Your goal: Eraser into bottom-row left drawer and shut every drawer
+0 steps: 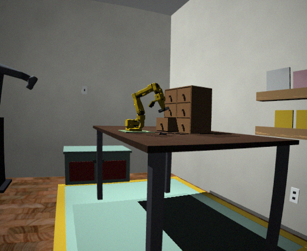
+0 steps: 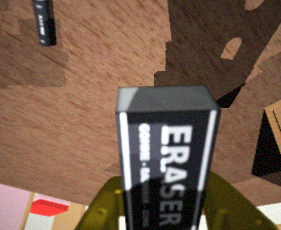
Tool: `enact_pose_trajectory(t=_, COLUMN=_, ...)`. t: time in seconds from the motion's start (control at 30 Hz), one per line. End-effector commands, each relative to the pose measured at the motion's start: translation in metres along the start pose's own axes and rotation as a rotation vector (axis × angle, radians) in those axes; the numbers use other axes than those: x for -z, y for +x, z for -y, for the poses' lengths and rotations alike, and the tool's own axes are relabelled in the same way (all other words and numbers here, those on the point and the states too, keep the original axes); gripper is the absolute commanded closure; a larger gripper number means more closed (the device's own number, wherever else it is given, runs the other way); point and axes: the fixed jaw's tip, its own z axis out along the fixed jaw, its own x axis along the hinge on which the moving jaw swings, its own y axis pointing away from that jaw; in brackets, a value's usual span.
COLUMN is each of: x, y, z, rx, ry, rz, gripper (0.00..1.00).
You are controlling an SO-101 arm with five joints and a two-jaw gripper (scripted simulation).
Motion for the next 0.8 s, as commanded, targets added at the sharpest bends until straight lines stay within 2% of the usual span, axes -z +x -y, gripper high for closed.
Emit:
enact_pose_trajectory(t=0.0, x=0.0099, y=-0.0046, z=0.0033, rx=-0.088, ry=-0.003, rz=-0.080, gripper=1.00)
enact_pose_trajectory(t=0.17, x=0.0174, y=-0.0120, z=0.0048, rx=-0.199, ry=-0.002, rz=-0.138, gripper=1.00)
enact_pose_trajectory(t=0.77, x=0.0174, y=-0.0120, z=0.0048, rx=-0.199, ry=-0.002, rz=-0.138, gripper=1.00)
